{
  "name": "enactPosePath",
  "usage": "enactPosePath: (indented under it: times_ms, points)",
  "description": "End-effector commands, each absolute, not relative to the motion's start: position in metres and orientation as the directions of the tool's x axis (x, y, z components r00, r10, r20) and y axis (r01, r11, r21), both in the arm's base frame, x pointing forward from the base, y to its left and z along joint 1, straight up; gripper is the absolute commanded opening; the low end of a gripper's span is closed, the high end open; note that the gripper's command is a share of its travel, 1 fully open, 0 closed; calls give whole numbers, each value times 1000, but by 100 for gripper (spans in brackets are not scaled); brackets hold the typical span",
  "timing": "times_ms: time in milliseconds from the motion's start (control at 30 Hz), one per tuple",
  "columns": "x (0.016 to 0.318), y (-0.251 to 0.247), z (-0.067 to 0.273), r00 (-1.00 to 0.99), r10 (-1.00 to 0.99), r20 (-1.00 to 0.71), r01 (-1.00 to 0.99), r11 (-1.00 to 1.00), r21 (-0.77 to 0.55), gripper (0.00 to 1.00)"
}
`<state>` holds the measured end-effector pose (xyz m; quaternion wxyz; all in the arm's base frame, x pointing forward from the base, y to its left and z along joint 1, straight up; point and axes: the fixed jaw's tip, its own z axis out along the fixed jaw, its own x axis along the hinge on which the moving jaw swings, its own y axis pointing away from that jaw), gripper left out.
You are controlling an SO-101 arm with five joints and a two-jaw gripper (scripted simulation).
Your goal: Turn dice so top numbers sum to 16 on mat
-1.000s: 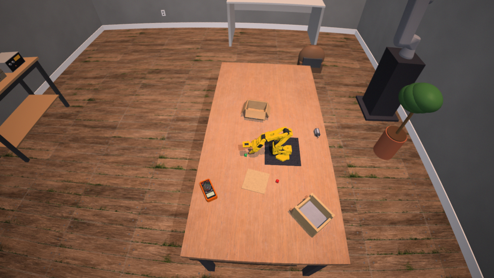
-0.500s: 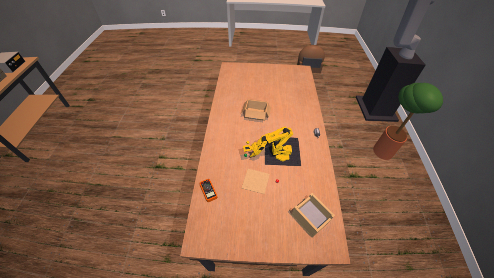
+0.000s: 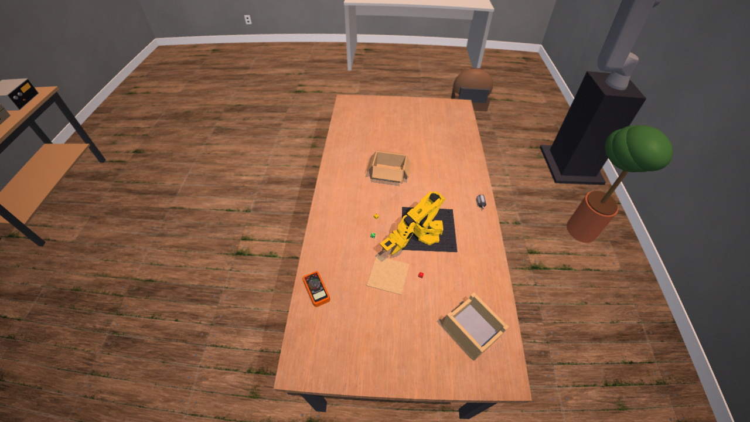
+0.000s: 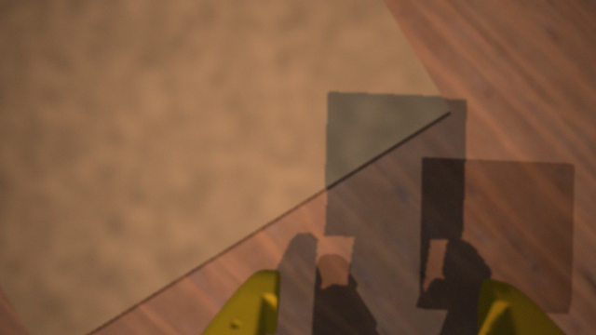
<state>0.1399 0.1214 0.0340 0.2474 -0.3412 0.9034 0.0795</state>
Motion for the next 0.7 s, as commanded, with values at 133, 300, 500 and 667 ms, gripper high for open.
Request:
enactPosePath:
  times_ms: [133, 300, 500, 667]
  points:
    - [98, 151, 32, -476, -732, -486, -833, 553, -18, 25]
    - [67, 165, 32, -332, -808, -486, -921, 389, -17, 25]
    - [42, 171, 32, -211, -848, -486, -968, 251, -17, 25]
    - [28, 173, 32, -144, -862, -486, -985, 174, -17, 25]
